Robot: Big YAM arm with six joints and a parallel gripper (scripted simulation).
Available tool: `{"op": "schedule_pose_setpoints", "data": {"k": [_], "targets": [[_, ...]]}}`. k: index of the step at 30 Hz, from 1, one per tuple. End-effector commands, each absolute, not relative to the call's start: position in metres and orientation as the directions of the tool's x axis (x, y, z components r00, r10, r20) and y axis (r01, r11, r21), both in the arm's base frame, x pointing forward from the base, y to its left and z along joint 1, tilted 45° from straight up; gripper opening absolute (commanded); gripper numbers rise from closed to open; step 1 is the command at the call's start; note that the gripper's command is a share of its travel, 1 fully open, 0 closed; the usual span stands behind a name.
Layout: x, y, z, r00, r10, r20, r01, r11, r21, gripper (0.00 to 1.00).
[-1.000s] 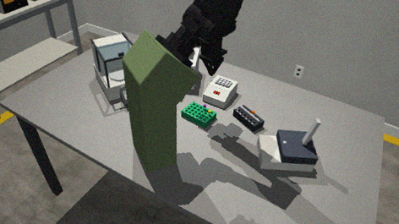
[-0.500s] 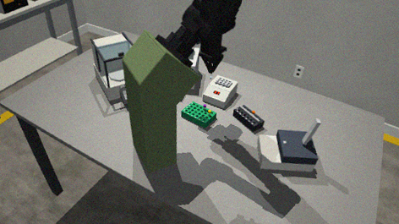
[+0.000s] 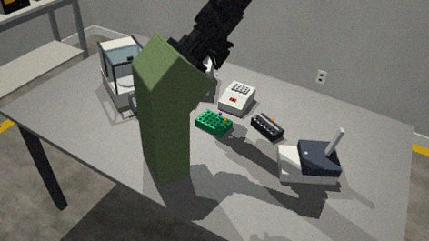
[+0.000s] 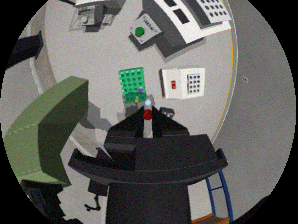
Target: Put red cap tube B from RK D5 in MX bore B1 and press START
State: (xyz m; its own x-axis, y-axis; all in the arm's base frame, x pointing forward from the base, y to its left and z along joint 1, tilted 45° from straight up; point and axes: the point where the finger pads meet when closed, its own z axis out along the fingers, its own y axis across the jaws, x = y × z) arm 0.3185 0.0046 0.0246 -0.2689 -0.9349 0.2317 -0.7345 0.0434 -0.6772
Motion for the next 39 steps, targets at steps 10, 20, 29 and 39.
{"op": "schedule_pose_setpoints", "data": {"k": [10, 20, 29, 39], "targets": [[0.365, 0.082, 0.024, -0.495, -0.869, 0.006, -0.613, 0.345, -0.711, 0.09], [0.394, 0.135, 0.023, -0.595, -0.794, -0.123, -0.515, 0.494, -0.700, 0.09], [0.430, 0.202, 0.023, -0.691, -0.669, -0.274, -0.375, 0.655, -0.656, 0.09], [0.462, 0.261, 0.022, -0.753, -0.519, -0.406, -0.225, 0.781, -0.583, 0.09]]}}
